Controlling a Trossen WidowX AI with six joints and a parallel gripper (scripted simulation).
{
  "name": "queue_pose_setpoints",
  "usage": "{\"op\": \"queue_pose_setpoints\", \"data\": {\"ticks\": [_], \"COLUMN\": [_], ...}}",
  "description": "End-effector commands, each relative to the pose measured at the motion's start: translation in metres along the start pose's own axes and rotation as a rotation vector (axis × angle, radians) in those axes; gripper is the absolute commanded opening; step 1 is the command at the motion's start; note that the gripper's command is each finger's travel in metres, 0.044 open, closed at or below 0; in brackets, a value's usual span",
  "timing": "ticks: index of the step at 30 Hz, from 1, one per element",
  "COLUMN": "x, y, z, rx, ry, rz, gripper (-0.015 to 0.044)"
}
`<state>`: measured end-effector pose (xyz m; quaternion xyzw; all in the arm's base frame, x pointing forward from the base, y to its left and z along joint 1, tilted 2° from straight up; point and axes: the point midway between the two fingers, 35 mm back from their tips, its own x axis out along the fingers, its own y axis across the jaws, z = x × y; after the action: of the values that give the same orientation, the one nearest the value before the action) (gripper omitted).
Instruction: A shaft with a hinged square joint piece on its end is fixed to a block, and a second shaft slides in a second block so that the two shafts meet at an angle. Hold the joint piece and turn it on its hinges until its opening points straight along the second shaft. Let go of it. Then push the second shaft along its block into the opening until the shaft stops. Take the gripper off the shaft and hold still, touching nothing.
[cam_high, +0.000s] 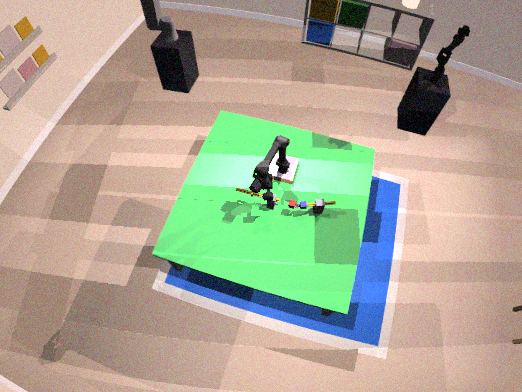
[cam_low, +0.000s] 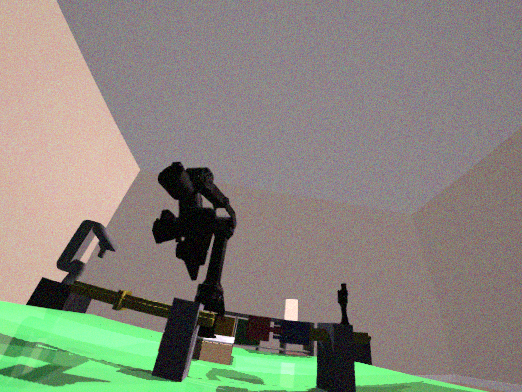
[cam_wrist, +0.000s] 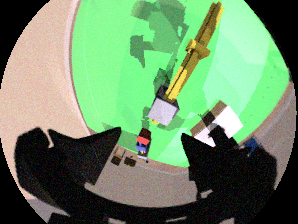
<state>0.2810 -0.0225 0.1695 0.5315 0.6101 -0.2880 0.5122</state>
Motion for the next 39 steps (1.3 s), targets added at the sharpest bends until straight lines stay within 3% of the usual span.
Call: {"op": "queue_pose_setpoints", "data": {"ticks": [1,9,18,39], "x": [0.009,0.027,0.027,-0.005], "y": [0.002,0.003,0.003,-0.008], "z": [-0.013,-0.040,-0.040,0.047], "rx": [0.106,0.340,0.340,-0.303], "ry": [0.045,0.134,0.135,-0.095], "rz": [0.005,-0.009,-0.009,-0.024], "gripper": [0.0440,0.0440,0.0440,0.0440]}}
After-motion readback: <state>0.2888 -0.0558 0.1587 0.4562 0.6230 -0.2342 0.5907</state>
